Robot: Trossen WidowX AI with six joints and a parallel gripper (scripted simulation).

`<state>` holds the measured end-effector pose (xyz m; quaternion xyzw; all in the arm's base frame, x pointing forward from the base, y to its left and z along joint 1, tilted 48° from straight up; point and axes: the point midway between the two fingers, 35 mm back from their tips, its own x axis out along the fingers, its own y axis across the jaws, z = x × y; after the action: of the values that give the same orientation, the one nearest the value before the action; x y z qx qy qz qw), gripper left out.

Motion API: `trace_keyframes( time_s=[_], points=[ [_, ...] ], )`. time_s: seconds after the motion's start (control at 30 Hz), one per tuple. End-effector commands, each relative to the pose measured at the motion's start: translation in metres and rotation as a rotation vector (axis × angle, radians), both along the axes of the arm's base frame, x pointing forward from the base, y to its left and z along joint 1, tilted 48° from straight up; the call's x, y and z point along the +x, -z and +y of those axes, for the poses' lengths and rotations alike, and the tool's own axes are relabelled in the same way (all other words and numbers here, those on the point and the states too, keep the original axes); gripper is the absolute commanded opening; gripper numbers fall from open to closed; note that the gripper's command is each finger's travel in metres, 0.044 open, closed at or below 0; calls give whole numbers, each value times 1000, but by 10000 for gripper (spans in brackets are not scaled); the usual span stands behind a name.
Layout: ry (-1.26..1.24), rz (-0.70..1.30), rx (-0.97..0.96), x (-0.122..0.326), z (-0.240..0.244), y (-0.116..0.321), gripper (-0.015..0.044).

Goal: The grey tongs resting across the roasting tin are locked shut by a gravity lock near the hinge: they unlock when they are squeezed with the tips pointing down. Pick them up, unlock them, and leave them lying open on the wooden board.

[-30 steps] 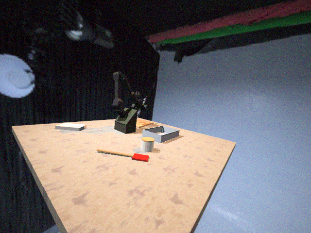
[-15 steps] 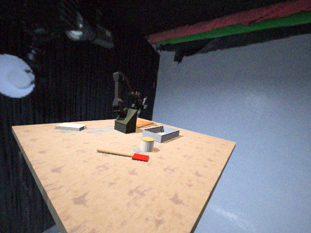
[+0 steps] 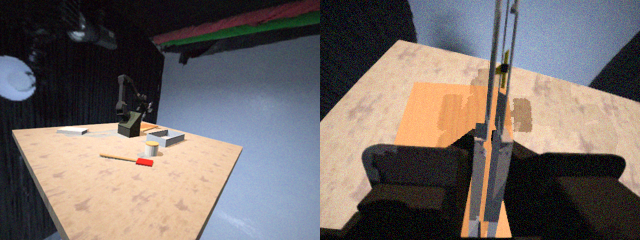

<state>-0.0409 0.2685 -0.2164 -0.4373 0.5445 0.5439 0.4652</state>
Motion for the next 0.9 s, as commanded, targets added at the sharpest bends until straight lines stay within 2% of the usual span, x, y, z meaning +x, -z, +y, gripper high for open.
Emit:
trace_keyframes(
  time_s=[0.0,0.87],
  points=[
    [-15,-2,-42,0,8,6,-150],
    [-83,-2,-374,-1,20,22,-150]
  ],
)
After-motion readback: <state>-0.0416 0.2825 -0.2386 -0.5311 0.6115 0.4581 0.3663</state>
